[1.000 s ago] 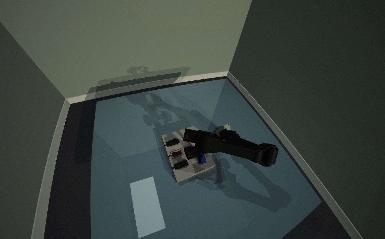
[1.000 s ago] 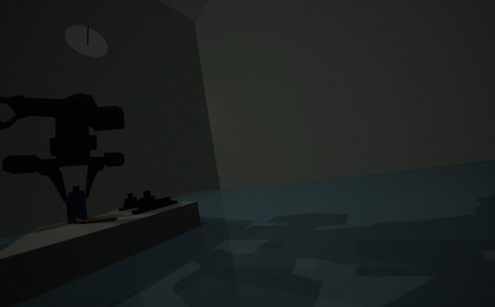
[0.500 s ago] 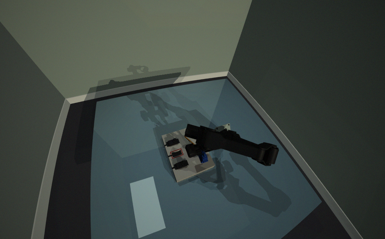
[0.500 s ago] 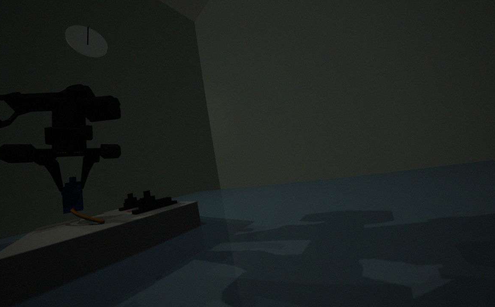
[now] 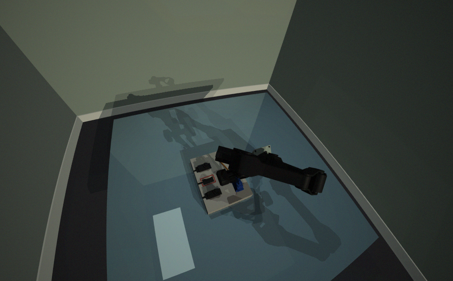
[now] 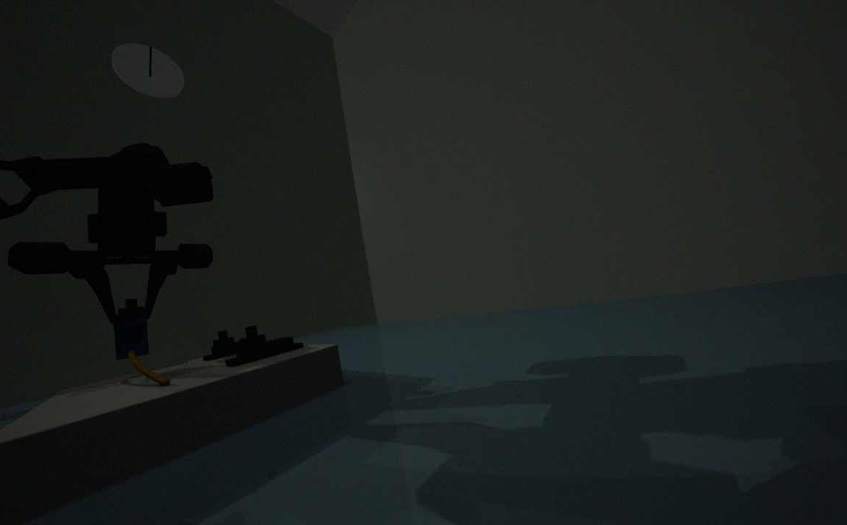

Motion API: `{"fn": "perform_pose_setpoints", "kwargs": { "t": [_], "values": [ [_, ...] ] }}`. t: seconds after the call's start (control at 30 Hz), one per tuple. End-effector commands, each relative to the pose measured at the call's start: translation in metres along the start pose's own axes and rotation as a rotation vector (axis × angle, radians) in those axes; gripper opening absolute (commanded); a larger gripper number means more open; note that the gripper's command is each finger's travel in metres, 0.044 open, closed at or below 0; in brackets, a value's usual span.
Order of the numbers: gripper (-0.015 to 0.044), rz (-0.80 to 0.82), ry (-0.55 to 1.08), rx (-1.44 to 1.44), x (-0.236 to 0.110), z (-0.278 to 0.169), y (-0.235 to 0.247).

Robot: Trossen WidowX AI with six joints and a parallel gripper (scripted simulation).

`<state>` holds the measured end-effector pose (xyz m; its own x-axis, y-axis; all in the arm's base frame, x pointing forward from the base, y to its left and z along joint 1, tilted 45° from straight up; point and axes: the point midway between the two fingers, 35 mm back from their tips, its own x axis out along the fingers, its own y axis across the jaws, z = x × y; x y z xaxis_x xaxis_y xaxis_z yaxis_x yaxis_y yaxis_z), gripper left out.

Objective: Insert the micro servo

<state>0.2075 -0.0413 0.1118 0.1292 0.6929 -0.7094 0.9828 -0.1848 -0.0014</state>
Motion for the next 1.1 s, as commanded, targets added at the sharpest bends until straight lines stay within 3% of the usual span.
{"fn": "perform_pose_setpoints", "kwargs": {
  "t": [0.0,0.73,1.07],
  "values": [
    [0.0000,0.011,-0.001,-0.002,-0.002,0.002,0.015],
    [0.0000,0.011,-0.004,-0.009,-0.003,0.070,0.023],
    [0.0000,0.011,-0.006,-0.295,-0.003,0.070,0.023]
  ]
}}
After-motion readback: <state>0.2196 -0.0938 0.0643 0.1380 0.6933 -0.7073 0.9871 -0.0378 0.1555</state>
